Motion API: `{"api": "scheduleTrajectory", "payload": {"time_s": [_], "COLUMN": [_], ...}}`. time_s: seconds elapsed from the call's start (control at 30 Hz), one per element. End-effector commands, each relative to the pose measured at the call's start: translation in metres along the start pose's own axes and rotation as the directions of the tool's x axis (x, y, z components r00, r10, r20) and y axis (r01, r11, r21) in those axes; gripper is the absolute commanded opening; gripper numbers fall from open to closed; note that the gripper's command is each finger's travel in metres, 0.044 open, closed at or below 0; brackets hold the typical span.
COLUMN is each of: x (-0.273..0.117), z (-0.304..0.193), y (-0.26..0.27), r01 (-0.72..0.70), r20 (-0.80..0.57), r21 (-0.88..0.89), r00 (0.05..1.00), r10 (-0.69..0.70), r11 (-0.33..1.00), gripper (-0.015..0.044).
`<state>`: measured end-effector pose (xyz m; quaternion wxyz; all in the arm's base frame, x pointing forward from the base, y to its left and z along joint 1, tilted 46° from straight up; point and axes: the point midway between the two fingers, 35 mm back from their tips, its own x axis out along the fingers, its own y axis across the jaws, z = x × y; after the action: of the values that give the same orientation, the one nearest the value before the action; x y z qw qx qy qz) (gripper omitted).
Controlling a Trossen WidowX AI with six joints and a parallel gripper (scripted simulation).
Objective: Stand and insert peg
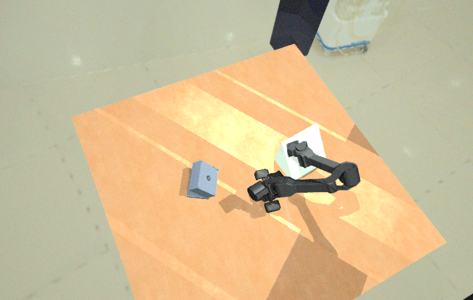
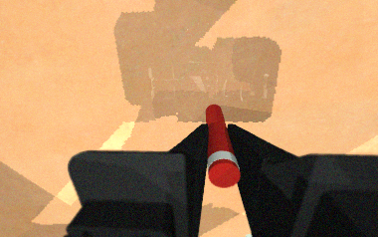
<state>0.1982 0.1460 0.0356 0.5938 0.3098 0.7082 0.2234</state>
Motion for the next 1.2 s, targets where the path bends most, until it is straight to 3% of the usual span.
{"api": "scheduleTrajectory", "payload": {"time_s": [0.0,0.27,0.9,1.17], "x": [0.000,-0.009,-0.075,-0.079], "z": [0.000,0.002,0.002,0.004], "y": [0.000,0.000,-0.006,-0.009], "r01": [-0.001,0.003,0.001,0.008], "r20": [0.000,0.001,-0.004,0.013], "r21": [-0.002,-0.001,0.008,0.015], "r00": [1.000,1.000,1.000,1.000], "r10": [0.001,-0.003,-0.001,-0.008], "r11": [1.000,1.000,1.000,1.000], "gripper": [0.0013,0.0000,0.0000,0.0000]}}
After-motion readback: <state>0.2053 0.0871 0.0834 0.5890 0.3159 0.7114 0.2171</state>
